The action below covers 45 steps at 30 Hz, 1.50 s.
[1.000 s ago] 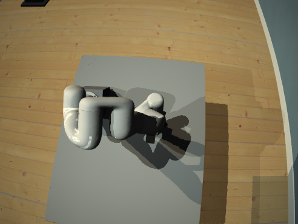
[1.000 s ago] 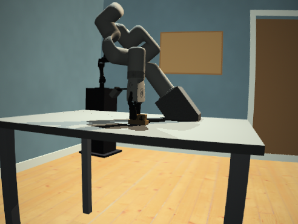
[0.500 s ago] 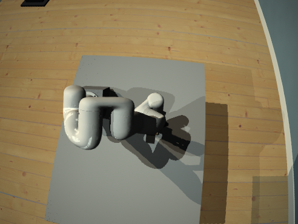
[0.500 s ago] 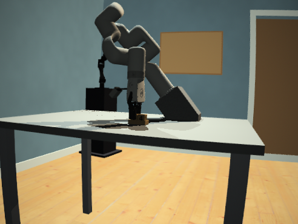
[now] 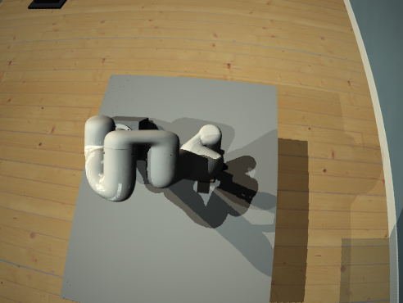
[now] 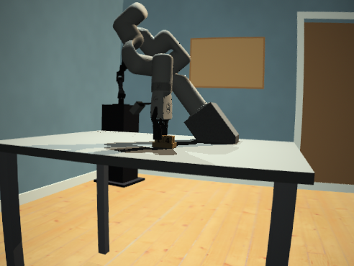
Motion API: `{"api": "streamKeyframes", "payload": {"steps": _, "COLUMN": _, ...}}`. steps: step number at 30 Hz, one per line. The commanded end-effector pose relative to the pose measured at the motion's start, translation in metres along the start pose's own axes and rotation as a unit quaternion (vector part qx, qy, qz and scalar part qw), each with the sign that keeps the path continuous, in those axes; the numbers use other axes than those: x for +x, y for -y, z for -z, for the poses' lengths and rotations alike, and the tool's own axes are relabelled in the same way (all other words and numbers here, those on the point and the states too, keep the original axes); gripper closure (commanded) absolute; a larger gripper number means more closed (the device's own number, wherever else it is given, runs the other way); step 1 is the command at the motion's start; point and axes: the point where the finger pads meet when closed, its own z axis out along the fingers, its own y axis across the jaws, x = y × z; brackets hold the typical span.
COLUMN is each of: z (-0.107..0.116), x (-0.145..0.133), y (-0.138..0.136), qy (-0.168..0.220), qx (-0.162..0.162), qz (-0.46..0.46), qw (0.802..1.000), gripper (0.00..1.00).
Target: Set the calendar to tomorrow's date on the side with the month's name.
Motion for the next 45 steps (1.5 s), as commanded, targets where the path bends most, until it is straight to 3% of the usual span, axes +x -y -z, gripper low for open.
{"api": "streamKeyframes", "payload": {"steps": 1, "z": 0.016, "x": 0.000, "y": 0.001, "qy": 0.000, "qx": 0.001, "qz": 0.000, "qw": 1.000, "gripper": 0.51}}
{"api": "streamKeyframes", "payload": {"steps": 15, "z": 0.075, "x": 0.000, "y": 0.001, "qy": 0.000, "qx": 0.001, "qz": 0.000, "qw": 1.000, "gripper": 0.51}}
{"api": "streamKeyframes", "payload": {"steps": 24, "z": 0.084, "x": 0.000, "y": 0.001, "qy": 0.000, "qx": 0.001, "qz": 0.000, "qw": 1.000, "gripper": 0.51}}
{"api": "streamKeyframes", "payload": {"steps": 25, "z": 0.084, "x": 0.000, "y": 0.001, "qy": 0.000, "qx": 0.001, "qz": 0.000, "qw": 1.000, "gripper": 0.00}}
{"api": "streamKeyframes", "payload": {"steps": 45, "z": 0.084, "x": 0.000, "y": 0.001, "qy": 0.000, "qx": 0.001, "qz": 0.000, "qw": 1.000, "gripper": 0.00}}
